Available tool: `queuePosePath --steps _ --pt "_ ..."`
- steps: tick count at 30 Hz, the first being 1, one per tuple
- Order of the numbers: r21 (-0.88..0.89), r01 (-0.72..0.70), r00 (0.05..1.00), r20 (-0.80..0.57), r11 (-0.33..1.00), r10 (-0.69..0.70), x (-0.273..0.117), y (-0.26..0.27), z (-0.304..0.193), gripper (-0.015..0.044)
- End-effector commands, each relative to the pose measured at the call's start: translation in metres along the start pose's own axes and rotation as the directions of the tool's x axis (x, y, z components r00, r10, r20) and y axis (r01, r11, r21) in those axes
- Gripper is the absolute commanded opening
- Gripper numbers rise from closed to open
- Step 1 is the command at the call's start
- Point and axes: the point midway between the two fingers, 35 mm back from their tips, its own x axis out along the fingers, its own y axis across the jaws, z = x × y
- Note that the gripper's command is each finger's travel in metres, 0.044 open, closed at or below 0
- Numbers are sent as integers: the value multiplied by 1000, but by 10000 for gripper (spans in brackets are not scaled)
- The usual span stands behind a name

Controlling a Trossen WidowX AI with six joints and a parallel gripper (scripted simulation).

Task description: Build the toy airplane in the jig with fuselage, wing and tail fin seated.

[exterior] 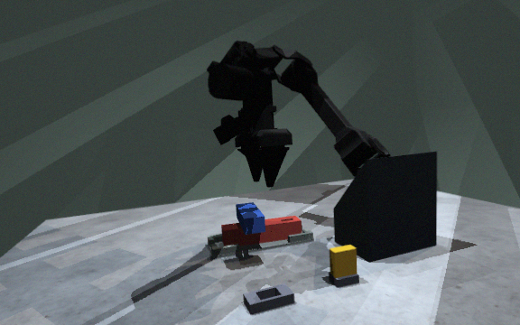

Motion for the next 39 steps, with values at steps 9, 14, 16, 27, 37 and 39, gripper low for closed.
queuePosePath --steps 9,14,16,27,37,39 --pt "8 39 999 -20 999 -39 14 133 -94 440" --pt "8 39 999 -20 999 -39 14 133 -94 440" --pt "8 39 999 -20 999 -39 24 133 -94 440" --pt "9 41 999 -18 999 -41 77 130 -95 440" --pt "10 41 999 -18 999 -41 91 129 -95 440" --pt "10 41 999 -18 999 -41 94 129 -95 440"
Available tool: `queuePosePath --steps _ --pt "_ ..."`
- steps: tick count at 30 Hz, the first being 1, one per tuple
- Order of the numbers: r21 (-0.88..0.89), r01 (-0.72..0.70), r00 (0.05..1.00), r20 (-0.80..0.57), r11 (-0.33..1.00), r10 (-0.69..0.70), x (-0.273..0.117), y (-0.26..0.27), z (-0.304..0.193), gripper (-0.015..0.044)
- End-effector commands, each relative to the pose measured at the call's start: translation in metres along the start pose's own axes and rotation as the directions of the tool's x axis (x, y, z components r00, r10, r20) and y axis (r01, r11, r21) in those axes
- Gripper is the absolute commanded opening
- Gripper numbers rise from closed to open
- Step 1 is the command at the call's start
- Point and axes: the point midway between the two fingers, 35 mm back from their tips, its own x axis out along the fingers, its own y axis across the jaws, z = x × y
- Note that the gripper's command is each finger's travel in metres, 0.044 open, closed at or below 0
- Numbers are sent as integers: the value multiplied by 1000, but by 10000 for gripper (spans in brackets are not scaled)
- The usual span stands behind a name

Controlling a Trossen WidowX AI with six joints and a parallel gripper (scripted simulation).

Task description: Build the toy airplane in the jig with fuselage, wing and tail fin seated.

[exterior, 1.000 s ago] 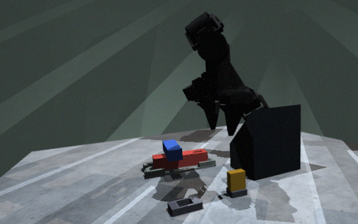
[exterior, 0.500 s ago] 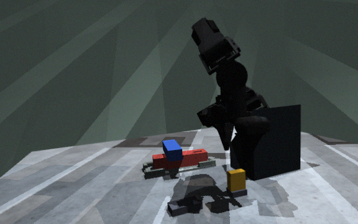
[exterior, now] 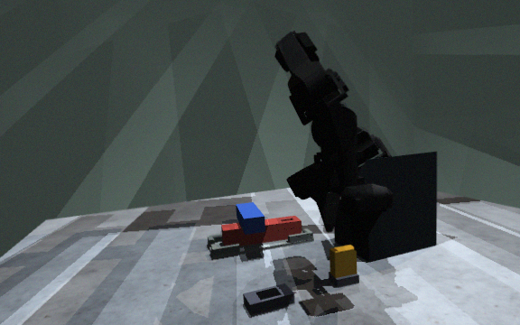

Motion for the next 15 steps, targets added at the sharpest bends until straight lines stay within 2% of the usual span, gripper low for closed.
queuePosePath --steps 1,15 --pt "-7 6 1000 -1 1000 -6 9 -1 0 440" --pt "-7 7 1000 0 1000 -7 31 -1 0 440"
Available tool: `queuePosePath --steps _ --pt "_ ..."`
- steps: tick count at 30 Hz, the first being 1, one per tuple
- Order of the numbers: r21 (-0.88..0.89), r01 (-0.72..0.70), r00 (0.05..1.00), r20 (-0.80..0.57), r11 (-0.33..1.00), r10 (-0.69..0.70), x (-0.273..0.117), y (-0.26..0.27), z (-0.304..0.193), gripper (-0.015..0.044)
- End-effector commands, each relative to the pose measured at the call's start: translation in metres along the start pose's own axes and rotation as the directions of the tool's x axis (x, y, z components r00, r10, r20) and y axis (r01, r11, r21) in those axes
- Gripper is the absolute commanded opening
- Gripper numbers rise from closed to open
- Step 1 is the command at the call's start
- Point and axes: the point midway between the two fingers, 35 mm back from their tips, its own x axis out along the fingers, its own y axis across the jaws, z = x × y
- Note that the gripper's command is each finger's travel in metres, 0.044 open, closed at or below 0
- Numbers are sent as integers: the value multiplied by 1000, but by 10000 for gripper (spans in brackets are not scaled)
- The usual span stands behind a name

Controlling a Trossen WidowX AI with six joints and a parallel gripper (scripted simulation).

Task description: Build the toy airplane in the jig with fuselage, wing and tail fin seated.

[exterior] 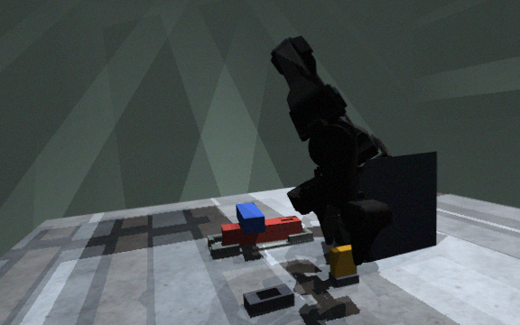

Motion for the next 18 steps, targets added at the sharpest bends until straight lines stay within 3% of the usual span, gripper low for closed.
queuePosePath --steps 1,15,18 --pt "-8 7 1000 -1 1000 -7 9 -2 -1 440" --pt "-7 9 1000 -1 1000 -10 29 -3 -2 440" --pt "-7 9 1000 -1 1000 -10 29 -3 -2 361"
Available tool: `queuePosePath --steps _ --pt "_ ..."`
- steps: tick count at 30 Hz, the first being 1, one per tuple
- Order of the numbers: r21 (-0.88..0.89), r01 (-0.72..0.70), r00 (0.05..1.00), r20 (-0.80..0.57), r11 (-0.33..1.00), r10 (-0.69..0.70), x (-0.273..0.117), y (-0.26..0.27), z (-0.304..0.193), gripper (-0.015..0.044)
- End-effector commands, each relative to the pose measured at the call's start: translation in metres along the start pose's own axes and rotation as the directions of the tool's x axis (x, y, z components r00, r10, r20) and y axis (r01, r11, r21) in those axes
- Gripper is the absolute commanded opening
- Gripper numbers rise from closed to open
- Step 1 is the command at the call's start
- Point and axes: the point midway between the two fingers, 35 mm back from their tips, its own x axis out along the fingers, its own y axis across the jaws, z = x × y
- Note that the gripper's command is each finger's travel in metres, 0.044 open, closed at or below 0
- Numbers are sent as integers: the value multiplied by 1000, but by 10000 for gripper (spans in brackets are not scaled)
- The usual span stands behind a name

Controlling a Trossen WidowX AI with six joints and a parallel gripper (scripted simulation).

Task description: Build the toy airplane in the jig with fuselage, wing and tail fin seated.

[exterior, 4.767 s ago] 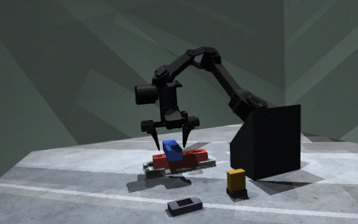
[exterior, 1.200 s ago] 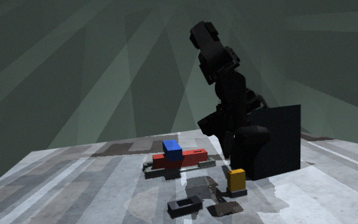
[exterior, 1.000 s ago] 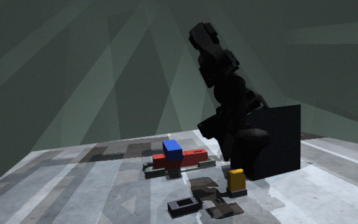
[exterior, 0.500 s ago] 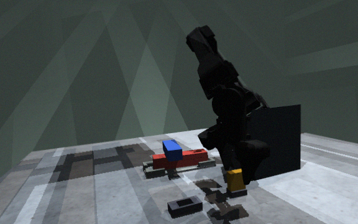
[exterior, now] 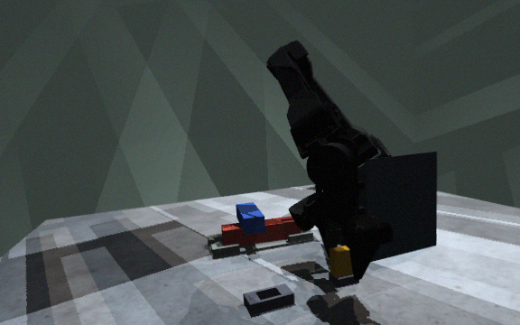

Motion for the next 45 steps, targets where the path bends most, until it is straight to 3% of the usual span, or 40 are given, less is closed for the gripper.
queuePosePath --steps 1,12,19,45 --pt "-7 5 1000 1 1000 -5 3 -1 -1 335" --pt "-7 5 1000 1 1000 -5 3 -1 -1 46" --pt "-7 5 1000 1 1000 -5 3 -1 -1 0" --pt "-19 2 1000 5 1000 -2 -57 6 5 0"
